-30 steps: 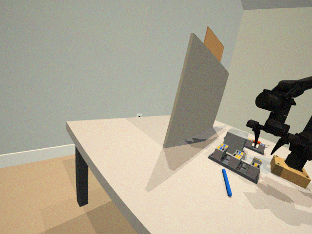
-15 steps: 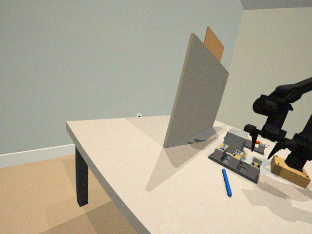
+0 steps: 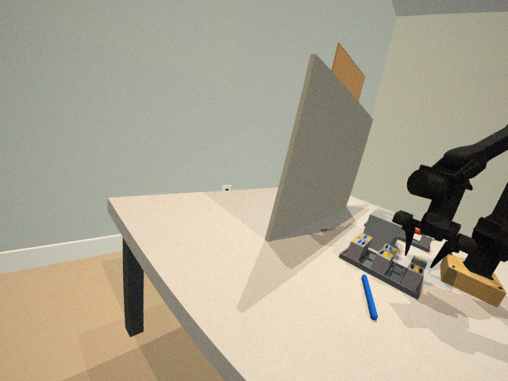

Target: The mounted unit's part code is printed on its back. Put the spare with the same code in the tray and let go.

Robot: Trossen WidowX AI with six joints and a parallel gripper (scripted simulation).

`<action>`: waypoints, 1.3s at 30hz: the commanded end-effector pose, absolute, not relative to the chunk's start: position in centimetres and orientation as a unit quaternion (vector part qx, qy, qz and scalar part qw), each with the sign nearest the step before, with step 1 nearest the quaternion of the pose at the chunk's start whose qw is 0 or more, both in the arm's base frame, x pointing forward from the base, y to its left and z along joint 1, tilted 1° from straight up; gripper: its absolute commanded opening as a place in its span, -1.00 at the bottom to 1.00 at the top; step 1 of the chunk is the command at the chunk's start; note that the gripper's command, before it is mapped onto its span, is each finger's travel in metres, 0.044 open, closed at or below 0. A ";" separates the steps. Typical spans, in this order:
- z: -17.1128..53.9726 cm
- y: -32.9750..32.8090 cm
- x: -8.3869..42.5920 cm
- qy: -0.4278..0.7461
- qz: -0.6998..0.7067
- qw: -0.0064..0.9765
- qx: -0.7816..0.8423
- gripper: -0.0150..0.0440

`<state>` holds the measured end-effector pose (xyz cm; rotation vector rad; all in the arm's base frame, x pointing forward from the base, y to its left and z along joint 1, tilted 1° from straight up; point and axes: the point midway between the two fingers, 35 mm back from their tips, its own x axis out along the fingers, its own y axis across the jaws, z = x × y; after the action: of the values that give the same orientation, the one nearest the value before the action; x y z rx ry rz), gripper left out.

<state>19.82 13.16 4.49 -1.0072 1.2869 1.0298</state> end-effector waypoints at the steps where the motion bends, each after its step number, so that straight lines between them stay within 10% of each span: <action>1: 3.8 13.1 19.7 0.549 0.440 0.566 -0.430 0.53; 24: 0.9 12.8 19.5 0.549 0.440 0.565 -0.430 0.53; 39: 1.0 12.8 19.5 0.550 0.439 0.567 -0.429 -0.15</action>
<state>19.54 12.82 1.02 -1.0076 1.2935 1.0312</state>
